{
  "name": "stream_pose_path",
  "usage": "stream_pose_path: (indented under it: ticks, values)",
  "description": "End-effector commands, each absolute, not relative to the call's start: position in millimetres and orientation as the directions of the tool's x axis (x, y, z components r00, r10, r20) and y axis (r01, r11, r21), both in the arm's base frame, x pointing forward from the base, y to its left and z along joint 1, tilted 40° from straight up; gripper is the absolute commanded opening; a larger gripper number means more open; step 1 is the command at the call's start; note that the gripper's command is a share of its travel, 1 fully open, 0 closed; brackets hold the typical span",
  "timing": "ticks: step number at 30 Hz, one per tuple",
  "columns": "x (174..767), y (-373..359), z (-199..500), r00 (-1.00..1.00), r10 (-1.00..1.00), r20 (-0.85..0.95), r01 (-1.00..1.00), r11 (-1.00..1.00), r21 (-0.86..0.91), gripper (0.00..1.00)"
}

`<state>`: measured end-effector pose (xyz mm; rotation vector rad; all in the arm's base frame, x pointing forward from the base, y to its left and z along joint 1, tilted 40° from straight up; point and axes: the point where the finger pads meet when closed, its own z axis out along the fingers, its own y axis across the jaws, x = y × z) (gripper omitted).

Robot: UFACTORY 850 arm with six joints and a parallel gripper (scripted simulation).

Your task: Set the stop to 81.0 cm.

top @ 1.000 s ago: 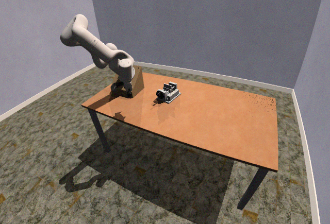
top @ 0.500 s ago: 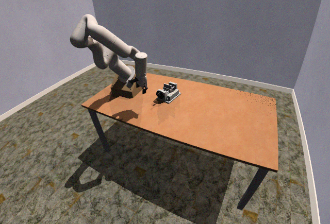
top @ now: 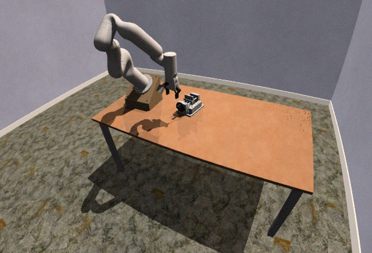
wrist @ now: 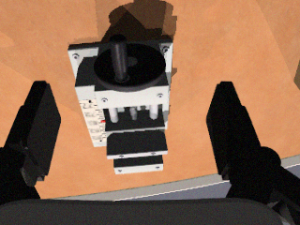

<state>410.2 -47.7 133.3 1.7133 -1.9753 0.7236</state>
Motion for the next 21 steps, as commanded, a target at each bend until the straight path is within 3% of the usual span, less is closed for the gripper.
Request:
stream_pose_path:
  ticks: [1,19,20,21]
  values:
    - [422.9,-21.3,115.5,-0.101,-0.765,0.635,-0.992,0.029,-0.123,1.0]
    - [423.4,-18.9,114.0,-0.097,-0.766,0.636,-0.992,0.022,-0.124,1.0]
    - [424.1,-18.8,114.0,-0.097,-0.766,0.636,-0.992,0.022,-0.124,0.57]
    - [427.7,-17.9,113.6,-0.097,-0.766,0.636,-0.992,0.022,-0.124,0.57]
